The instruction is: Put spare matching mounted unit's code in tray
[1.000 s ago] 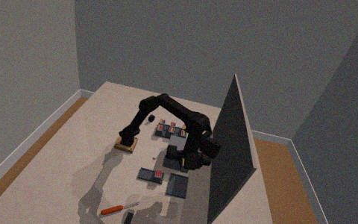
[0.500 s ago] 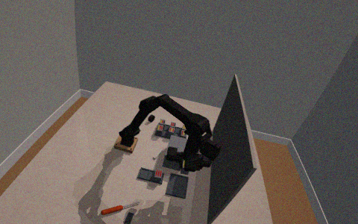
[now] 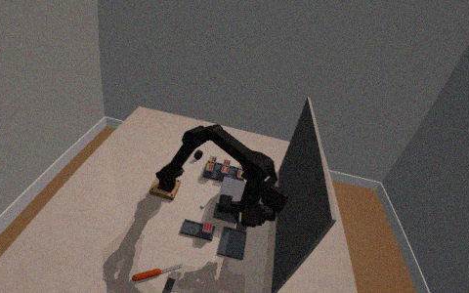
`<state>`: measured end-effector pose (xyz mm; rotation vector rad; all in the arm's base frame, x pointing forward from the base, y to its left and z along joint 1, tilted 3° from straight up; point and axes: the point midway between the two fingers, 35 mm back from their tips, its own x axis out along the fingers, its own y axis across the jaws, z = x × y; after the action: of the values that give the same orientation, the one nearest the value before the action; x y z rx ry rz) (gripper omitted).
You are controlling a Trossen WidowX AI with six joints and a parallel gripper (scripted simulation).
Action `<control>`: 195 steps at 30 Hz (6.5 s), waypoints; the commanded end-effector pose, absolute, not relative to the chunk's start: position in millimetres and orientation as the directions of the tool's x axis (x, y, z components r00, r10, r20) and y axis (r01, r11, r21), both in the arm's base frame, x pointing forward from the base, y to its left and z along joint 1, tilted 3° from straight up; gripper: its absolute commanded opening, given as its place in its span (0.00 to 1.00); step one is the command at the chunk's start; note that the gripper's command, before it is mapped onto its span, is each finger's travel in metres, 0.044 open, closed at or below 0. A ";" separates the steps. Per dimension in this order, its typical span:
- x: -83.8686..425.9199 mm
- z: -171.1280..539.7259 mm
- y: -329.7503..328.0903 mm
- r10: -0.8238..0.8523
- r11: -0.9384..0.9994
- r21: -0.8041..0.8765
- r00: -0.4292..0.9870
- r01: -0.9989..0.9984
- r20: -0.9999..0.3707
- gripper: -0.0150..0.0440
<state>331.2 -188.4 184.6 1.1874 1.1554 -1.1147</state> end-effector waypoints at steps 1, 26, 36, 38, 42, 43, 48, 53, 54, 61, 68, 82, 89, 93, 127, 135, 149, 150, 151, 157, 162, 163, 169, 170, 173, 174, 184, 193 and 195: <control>330.9 179.0 -188.4 -0.020 0.056 0.078 0.079 0.995 -0.997 0.25; 334.3 161.9 -190.0 -0.020 0.056 0.078 0.079 0.995 -0.997 0.25; 335.5 155.0 -190.4 -0.020 0.056 0.078 0.079 0.995 -0.997 0.25; 335.7 153.6 -190.5 -0.020 0.056 0.078 0.079 0.995 -0.997 0.25; 336.0 150.9 -190.7 -0.020 0.056 0.078 0.079 0.995 -0.997 0.25; 336.1 150.2 -190.7 -0.020 0.056 0.078 0.079 0.995 -0.997 0.25; 336.6 146.7 -190.8 -0.020 0.056 0.078 0.079 0.995 -0.997 0.25; 337.0 143.2 -191.0 -0.020 0.056 0.078 0.079 0.995 -0.997 0.25; 337.1 142.5 -191.0 -0.020 0.056 0.078 0.079 0.995 -0.997 0.25; 337.5 137.7 -191.2 -0.020 0.056 0.078 0.079 0.995 -0.997 0.25; 337.9 132.8 -191.3 -0.020 0.056 0.078 0.079 0.995 -0.997 0.25; 338.5 123.1 -191.3 -0.020 0.056 0.078 0.079 0.995 -0.997 0.25; 338.7 118.2 -191.3 -0.020 0.056 0.078 0.079 0.995 -0.997 0.25; 338.8 115.4 -191.2 -0.020 0.056 0.078 0.079 0.995 -0.997 0.25; 338.3 91.8 -190.3 -0.020 0.056 0.078 0.079 0.995 -0.997 0.25; 337.9 86.3 -189.9 -0.020 0.056 0.078 0.079 0.995 -0.997 0.25; 337.0 76.6 -189.2 -0.020 0.056 0.078 0.079 0.995 -0.997 0.25; 336.9 75.9 -189.1 -0.020 0.056 0.078 0.079 0.995 -0.997 0.25; 336.8 75.2 -189.0 -0.020 0.056 0.078 0.079 0.995 -0.997 0.25; 336.3 71.1 -188.6 -0.020 0.056 0.078 0.079 0.995 -0.997 0.25; 335.8 67.7 -188.3 -0.020 0.056 0.078 0.079 0.995 -0.997 0.25; 335.7 67.0 -188.2 -0.020 0.056 0.078 0.079 0.995 -0.997 0.25; 335.1 63.0 -187.7 -0.020 0.056 0.078 0.079 0.995 -0.997 0.25; 335.0 62.3 -187.6 -0.020 0.056 0.078 0.079 0.995 -0.997 0.25; 334.7 60.2 -187.4 -0.020 0.056 0.077 0.079 0.995 -0.997 0.25; 334.6 59.7 -187.3 -0.020 0.056 0.077 0.079 0.995 -0.997 0.25; 336.4 62.4 -188.0 -0.021 0.060 0.084 0.085 0.995 -0.996 0.52; 336.4 62.4 -188.0 -0.021 0.060 0.084 0.085 0.995 -0.996 0.92; 336.4 62.4 -188.0 -0.021 0.060 0.084 0.085 0.995 -0.996 1.00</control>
<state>336.4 -188.0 62.2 1.1884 1.1572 -1.1148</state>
